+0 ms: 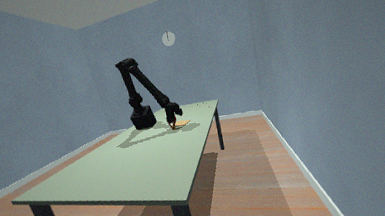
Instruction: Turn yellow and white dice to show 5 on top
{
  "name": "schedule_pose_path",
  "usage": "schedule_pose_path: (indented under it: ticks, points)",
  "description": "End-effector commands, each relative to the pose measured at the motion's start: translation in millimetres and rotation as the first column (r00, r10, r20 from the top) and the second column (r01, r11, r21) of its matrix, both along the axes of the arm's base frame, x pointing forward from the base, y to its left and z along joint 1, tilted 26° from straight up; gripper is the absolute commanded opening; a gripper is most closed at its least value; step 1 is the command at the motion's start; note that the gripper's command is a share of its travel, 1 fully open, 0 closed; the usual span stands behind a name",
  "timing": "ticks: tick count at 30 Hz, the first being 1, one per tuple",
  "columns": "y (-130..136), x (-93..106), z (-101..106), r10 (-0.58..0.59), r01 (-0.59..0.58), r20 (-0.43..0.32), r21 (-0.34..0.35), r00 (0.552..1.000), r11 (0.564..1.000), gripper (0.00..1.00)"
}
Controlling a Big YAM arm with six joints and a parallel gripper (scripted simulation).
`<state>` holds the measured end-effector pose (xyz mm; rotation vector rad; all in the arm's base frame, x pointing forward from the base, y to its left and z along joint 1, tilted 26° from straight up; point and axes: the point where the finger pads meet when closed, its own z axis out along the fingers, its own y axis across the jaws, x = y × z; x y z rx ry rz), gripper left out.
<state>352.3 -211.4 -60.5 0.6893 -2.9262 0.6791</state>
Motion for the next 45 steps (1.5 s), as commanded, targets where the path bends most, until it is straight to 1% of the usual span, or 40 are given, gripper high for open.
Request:
schedule_pose_path:
  ticks: [1,7,9,13,16,19,20,22,25,28,30,31,32,34,37,45]
  points:
    - [-5.8,12.1,6.3,0.006,-0.006,0.033,-0.01,0.999,1.0,0.19]
    - [-5.8,12.3,6.8,0.006,-0.006,0.034,-0.011,0.999,1.0,0.19]
    - [-2.6,13.8,15.7,0.008,-0.008,0.041,-0.013,0.999,1.0,0.19]
    - [10.2,9.8,24.4,0.01,-0.01,0.03,-0.008,0.999,1.0,0.19]
    - [17.2,10.8,42.4,0.01,-0.01,0.035,-0.011,0.999,1.0,0.19]
    - [23.9,20.0,70.0,0.01,-0.009,0.057,-0.017,0.998,1.0,0.19]
    - [27.3,19.8,77.4,0.01,-0.009,0.058,-0.017,0.998,1.0,0.19]
    - [27.3,19.8,77.4,0.01,-0.009,0.058,-0.017,0.998,1.0,0.19]
    - [36.3,19.1,97.1,0.01,-0.009,0.061,-0.016,0.998,1.0,0.19]
    - [43.2,14.3,106.2,0.01,-0.009,0.053,-0.014,0.999,1.0,0.19]
    - [43.8,18.1,112.5,0.01,-0.009,0.062,-0.015,0.998,1.0,0.19]
    - [40.1,15.5,110.7,-0.001,0.002,0.056,-0.014,0.998,1.0,0.19]
    - [37.0,7.9,98.1,-0.014,0.014,0.023,-0.005,1.0,1.0,0.19]
    - [40.1,-0.2,91.9,-0.013,0.013,0.006,0.001,1.0,1.0,0.19]
    - [41.2,1.5,96.0,-0.009,0.009,0.017,-0.002,1.0,1.0,0.19]
    - [41.7,1.8,95.2,-0.024,0.024,0.023,0.0,0.999,1.0,0.19]
